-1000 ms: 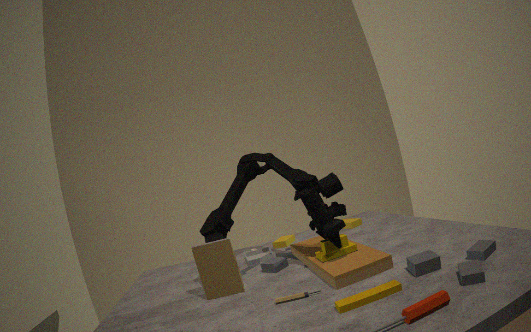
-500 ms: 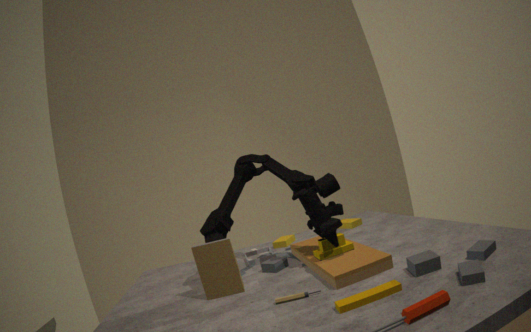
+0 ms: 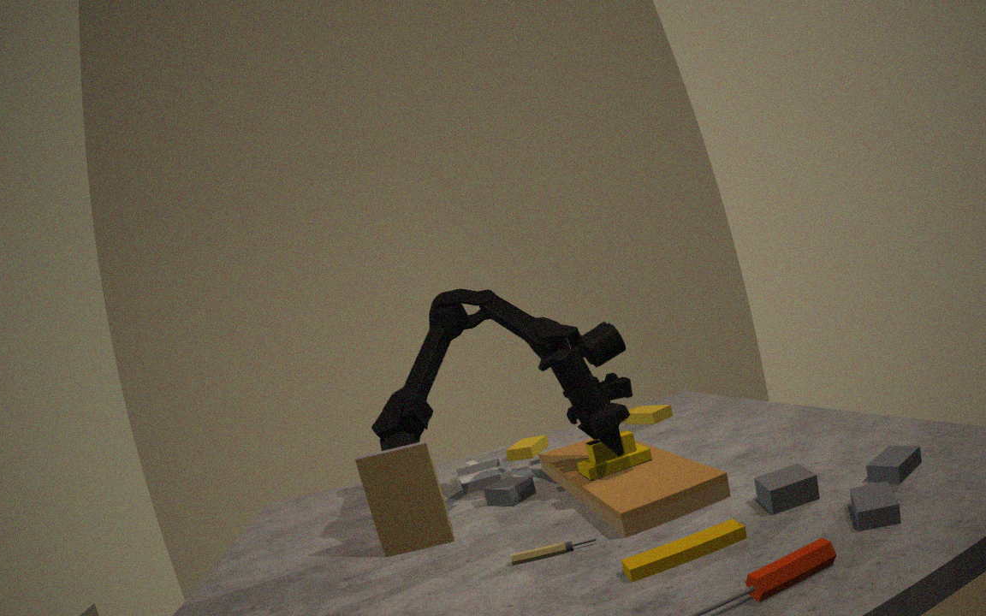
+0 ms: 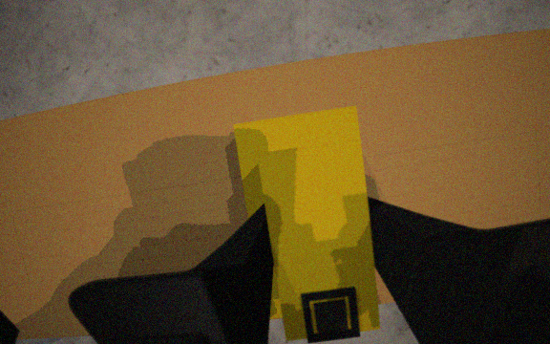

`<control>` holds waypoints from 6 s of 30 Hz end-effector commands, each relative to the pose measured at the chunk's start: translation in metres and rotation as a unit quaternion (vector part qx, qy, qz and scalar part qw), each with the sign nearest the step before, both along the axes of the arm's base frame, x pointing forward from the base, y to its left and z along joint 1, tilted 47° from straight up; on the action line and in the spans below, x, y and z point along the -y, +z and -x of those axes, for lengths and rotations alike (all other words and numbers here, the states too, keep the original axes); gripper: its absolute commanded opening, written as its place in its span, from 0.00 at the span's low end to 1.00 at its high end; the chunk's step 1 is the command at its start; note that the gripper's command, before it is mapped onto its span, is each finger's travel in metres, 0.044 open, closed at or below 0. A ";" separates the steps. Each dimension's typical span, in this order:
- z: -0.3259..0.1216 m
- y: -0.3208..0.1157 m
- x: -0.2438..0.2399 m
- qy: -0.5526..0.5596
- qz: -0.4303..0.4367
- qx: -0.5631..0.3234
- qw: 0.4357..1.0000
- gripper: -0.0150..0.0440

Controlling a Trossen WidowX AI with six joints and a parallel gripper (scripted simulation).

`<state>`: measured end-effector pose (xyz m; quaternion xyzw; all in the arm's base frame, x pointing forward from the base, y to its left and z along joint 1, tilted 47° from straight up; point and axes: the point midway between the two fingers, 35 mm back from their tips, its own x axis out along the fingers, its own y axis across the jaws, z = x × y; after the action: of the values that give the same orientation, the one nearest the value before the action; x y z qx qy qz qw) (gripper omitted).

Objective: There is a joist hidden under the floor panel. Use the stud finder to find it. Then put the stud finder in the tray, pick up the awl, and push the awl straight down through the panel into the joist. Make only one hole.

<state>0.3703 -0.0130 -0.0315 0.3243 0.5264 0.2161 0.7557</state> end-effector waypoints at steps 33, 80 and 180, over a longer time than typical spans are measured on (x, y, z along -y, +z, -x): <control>-0.001 0.050 -0.049 0.004 -0.005 0.003 1.000 0.25; -0.002 0.110 -0.105 0.004 -0.007 0.004 1.000 0.25; -0.002 0.120 -0.115 0.004 -0.007 0.004 1.000 0.25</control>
<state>0.3720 0.1083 0.0962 0.3256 0.5218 0.2268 0.7552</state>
